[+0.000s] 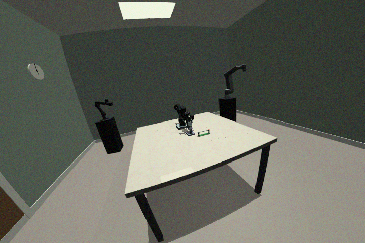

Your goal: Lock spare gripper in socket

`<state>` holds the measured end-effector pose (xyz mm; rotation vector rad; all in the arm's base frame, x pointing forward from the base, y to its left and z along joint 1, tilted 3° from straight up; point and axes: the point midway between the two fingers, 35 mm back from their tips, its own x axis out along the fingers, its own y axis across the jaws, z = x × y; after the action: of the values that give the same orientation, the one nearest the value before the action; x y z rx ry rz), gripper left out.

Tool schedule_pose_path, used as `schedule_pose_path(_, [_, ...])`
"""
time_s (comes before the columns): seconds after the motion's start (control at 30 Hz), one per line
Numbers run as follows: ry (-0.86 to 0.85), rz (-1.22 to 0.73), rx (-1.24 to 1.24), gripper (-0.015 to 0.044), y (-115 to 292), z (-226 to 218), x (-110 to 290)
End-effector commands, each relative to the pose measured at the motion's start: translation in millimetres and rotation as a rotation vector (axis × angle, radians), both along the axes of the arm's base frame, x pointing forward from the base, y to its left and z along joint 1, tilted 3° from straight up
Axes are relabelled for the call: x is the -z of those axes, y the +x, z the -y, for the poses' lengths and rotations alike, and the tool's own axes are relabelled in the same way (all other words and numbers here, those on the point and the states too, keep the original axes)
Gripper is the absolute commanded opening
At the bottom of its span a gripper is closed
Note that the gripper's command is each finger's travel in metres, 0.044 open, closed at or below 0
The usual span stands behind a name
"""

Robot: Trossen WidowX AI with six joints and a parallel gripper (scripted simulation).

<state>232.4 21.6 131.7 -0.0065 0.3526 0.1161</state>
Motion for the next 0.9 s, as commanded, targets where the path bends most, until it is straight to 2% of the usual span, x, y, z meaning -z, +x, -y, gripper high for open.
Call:
schedule_pose_path(0.0, [0.000,0.001,0.001,0.0440,-0.1,0.1,-0.2])
schedule_pose_path(0.87, [-0.001,-0.027,0.013,0.0440,-19.7,4.4,-40.0])
